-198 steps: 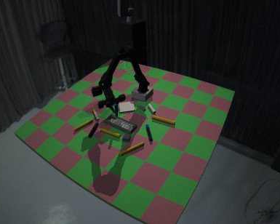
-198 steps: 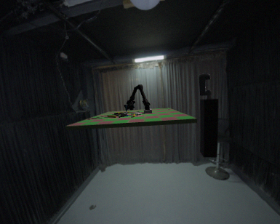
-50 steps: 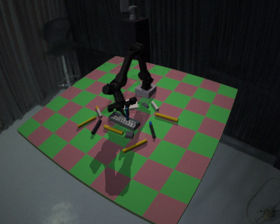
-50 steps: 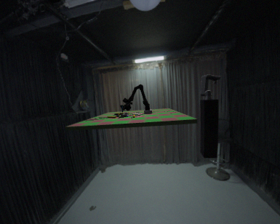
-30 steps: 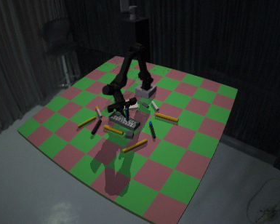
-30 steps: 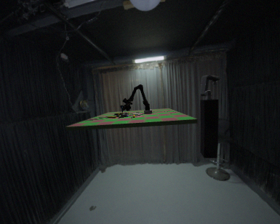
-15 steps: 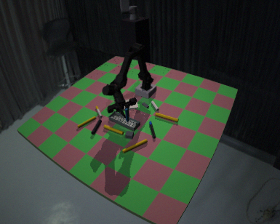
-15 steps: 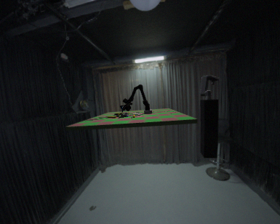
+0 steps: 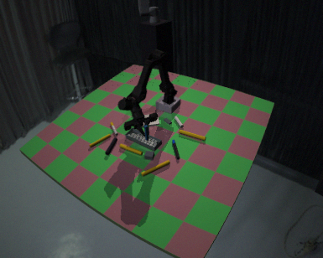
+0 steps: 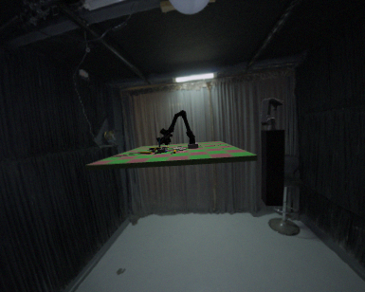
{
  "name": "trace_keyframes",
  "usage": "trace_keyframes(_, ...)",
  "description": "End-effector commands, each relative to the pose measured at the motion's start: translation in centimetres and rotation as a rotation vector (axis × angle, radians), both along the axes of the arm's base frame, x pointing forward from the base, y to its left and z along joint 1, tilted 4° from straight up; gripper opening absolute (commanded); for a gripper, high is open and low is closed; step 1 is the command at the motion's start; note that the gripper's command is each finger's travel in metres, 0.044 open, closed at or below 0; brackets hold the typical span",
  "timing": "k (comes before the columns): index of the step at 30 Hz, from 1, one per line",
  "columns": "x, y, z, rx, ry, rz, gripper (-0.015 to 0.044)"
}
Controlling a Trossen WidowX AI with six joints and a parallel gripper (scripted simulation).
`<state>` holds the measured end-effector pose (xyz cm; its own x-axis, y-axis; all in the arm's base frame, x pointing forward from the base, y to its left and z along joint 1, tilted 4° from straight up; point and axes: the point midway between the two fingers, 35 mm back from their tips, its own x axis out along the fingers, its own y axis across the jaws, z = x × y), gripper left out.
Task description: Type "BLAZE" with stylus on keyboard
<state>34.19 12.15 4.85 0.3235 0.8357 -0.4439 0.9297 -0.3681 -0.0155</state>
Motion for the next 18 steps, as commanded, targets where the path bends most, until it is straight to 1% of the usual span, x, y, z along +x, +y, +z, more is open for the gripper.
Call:
trace_keyframes(1, -0.05, 0.00, -0.27, -0.001, 0.007, -0.002, 0.0081)
trace_keyframes(18, -0.05, 0.02, -0.72, -0.001, 0.007, -0.002, 0.0081)
